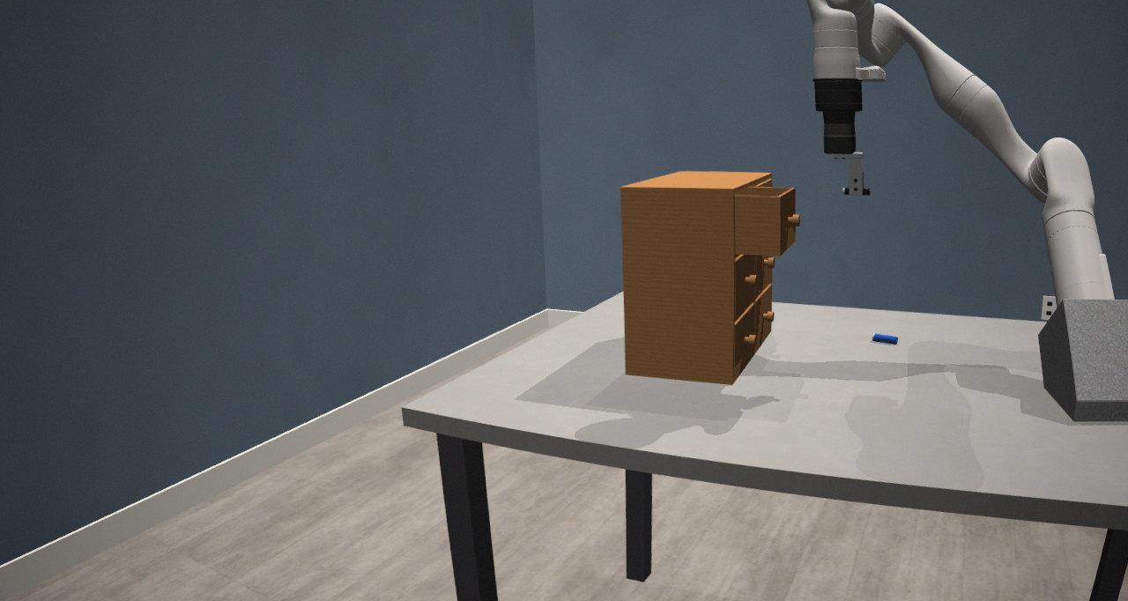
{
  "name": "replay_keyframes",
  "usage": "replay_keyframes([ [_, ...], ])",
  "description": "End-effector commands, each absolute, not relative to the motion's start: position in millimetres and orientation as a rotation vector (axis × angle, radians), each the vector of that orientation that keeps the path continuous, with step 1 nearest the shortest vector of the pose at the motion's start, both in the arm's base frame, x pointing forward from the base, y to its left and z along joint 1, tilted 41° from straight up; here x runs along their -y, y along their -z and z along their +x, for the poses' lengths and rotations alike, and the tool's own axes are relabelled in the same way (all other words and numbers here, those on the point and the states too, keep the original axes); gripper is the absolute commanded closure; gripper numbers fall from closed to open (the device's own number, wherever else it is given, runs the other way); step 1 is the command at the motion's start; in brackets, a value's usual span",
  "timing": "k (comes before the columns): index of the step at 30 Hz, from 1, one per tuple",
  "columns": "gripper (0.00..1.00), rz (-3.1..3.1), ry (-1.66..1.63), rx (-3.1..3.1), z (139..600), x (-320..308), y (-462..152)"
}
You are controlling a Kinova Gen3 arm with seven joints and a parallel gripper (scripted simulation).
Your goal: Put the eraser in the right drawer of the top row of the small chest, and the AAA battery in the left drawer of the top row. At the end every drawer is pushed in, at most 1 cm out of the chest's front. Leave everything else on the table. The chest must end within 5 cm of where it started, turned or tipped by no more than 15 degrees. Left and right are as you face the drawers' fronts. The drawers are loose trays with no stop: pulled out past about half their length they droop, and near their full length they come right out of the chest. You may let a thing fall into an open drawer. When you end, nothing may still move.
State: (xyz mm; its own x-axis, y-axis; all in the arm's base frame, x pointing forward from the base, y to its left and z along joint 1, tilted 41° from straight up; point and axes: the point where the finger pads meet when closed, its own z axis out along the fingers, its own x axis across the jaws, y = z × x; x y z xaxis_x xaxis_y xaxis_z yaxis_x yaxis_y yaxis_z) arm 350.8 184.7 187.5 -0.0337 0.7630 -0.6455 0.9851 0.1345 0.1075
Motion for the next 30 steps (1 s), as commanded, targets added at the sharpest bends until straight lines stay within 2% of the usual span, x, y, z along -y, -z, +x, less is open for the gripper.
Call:
replay_keyframes([
  [1, 0.76, 1.676, 0.489, -1.852, 349.4, -194.7, -194.3],
  [30, 0.76, 1.674, 0.486, -1.852, 345.7, -208.2, -210.6],
])
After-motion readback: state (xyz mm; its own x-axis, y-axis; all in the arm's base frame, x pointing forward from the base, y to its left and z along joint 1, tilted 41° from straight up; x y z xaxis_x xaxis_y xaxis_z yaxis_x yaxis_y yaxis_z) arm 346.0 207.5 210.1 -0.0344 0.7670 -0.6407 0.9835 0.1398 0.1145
